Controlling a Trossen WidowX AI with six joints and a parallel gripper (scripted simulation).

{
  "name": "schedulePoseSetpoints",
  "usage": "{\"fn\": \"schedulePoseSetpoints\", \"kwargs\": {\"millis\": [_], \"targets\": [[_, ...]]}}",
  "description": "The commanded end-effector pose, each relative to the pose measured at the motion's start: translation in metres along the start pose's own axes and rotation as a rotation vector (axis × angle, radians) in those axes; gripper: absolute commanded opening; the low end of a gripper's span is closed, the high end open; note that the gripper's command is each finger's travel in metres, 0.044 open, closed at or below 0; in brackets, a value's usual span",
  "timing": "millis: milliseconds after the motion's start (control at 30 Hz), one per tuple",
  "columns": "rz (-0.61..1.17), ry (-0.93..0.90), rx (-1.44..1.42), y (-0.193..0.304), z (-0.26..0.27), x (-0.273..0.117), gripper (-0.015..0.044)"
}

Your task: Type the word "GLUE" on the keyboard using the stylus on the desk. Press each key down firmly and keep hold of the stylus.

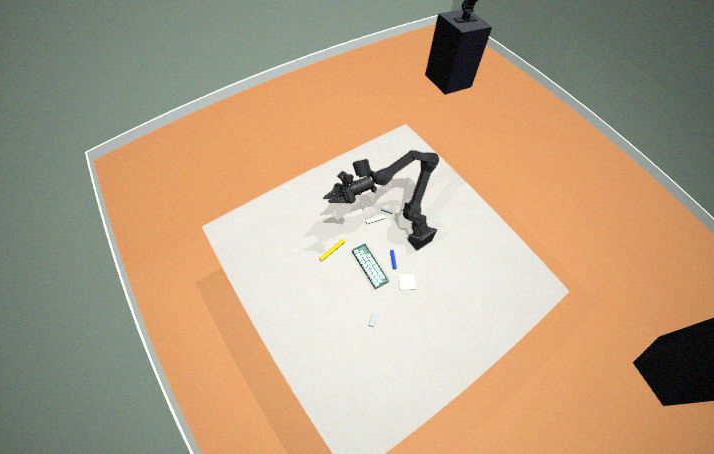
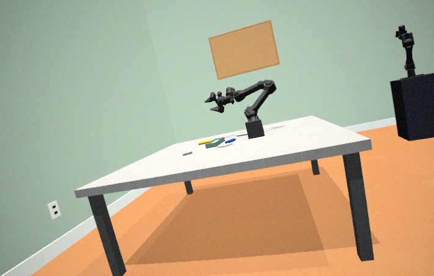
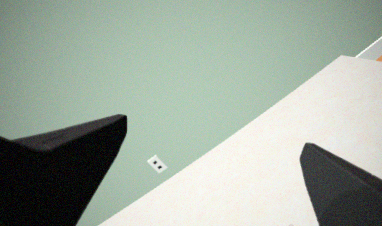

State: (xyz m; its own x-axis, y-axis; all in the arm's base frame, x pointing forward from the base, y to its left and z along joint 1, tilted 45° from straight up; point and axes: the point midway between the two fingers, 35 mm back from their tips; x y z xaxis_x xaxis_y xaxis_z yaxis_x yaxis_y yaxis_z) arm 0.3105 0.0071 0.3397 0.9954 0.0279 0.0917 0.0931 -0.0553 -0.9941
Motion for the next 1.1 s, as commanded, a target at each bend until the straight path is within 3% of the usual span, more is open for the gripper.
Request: {"fn": "schedulePoseSetpoints", "kwargs": {"millis": [0,133,333,533,833,1067], "targets": [[0.008,-0.005,0.002,0.002,0.002,0.001,0.0414],[0.176,-0.097,0.036,0.046,0.034,0.022,0.0309],[0.52,-0.051,0.093,0.126,0.057,0.041,0.0151],[0.915,0.059,0.043,0.219,0.084,0.032,0.0],[1.367,0.305,-0.305,0.324,0.103,-0.026,0.0],[1.489,0.452,-0.652,0.358,0.103,-0.063,0.0]]}}
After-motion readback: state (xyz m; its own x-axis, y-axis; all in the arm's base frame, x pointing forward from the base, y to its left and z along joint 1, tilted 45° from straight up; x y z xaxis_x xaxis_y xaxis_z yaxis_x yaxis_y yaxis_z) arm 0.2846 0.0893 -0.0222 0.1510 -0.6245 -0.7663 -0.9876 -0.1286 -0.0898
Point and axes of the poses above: the point midway between the two fingers, 35 mm back from their tips, its own x axis out along the fingers, its own z axis across the jaws, y = z × x, and after that the axes turned 3 degrees about -x, right-handed
